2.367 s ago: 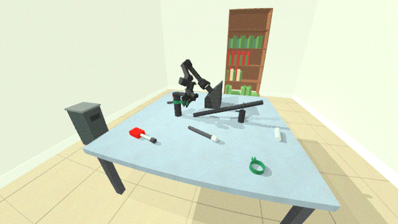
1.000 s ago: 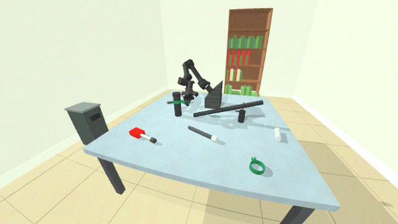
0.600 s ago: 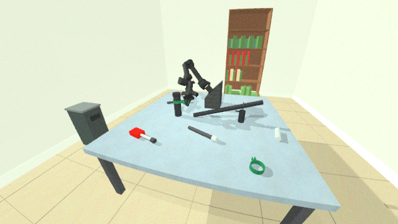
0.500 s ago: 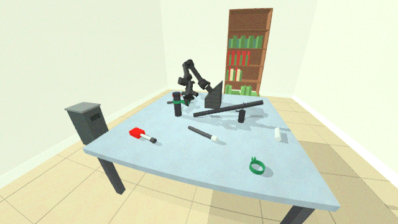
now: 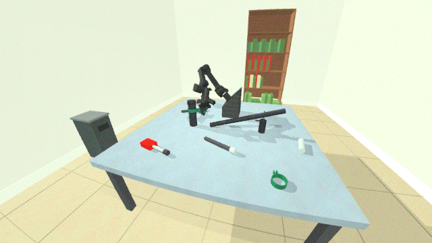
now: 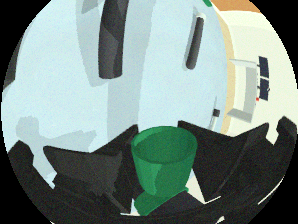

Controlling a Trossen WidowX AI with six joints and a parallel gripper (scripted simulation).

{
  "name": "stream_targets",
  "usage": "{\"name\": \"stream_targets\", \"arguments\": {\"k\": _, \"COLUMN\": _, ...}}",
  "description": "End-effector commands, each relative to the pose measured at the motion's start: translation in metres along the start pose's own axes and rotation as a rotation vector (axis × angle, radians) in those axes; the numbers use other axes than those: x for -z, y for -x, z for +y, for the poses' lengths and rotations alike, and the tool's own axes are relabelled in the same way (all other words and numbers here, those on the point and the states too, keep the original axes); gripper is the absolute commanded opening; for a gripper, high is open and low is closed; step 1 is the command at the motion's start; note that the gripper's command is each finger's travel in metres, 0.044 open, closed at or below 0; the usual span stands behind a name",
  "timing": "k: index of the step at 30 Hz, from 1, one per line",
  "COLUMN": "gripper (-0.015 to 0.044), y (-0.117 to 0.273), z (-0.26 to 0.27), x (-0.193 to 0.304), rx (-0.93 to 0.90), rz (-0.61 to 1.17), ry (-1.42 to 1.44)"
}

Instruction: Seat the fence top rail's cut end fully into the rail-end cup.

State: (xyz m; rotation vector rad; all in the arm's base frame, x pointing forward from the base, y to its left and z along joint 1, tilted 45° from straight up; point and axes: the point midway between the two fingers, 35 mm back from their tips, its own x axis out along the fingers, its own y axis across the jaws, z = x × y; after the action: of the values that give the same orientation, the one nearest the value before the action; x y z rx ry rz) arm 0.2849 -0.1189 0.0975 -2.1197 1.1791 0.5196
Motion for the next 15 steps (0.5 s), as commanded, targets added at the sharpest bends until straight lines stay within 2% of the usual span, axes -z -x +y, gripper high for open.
{"name": "stream_targets", "arguments": {"k": 1, "gripper": 0.0236, "y": 0.0, "z": 0.0, "x": 0.0, "rx": 0.0, "rz": 0.0, "ry": 0.0}}
{"name": "stream_targets", "arguments": {"k": 9, "gripper": 0.044, "y": 0.009, "z": -0.006, "x": -0.012, "rx": -0.003, "rz": -0.009, "ry": -0.001}}
{"name": "stream_targets", "arguments": {"k": 15, "gripper": 0.044, "y": 0.02, "z": -0.013, "x": -0.026, "rx": -0.004, "rz": -0.013, "ry": 0.0}}
